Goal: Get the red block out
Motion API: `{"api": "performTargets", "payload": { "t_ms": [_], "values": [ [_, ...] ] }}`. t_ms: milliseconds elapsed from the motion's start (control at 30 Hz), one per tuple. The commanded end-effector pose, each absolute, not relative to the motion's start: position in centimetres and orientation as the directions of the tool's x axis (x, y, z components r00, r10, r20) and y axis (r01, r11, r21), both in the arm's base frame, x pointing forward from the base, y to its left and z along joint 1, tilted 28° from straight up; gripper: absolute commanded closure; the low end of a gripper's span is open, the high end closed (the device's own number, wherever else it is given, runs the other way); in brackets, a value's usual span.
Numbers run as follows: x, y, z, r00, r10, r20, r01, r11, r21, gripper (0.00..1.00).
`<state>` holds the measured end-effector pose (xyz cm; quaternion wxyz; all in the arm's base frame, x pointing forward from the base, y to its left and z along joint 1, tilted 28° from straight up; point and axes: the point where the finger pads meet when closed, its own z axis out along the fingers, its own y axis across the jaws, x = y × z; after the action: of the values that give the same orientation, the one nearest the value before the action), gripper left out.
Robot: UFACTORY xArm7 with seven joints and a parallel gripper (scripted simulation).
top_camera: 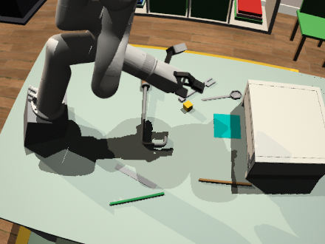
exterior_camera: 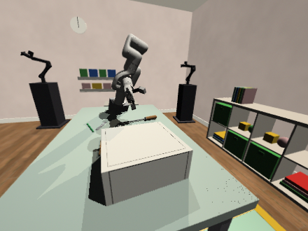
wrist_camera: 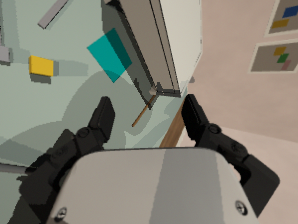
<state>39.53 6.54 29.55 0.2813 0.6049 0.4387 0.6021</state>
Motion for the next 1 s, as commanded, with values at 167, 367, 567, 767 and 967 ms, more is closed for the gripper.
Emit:
{"api": "performTargets", "payload": {
  "t_ms": [167, 367, 567, 767, 967],
  "values": [
    [39.5, 6.5, 29.6, -0.11, 0.869, 0.482, 0.19, -0.457, 0.869, 0.0],
    [39.5, 6.5, 29.6, -0.11, 0.869, 0.482, 0.19, -0.457, 0.869, 0.0],
    [39.5, 6.5, 29.6, -0.111, 0.869, 0.482, 0.19, -0.457, 0.869, 1.0],
    [39.6, 8.7, 30.4, -0.179, 0.867, 0.465, 0.208, -0.428, 0.879, 1.0],
    [38.2, 16.9, 32.8, -0.433, 0.822, 0.37, 0.266, -0.276, 0.924, 1.0]
  ]
}}
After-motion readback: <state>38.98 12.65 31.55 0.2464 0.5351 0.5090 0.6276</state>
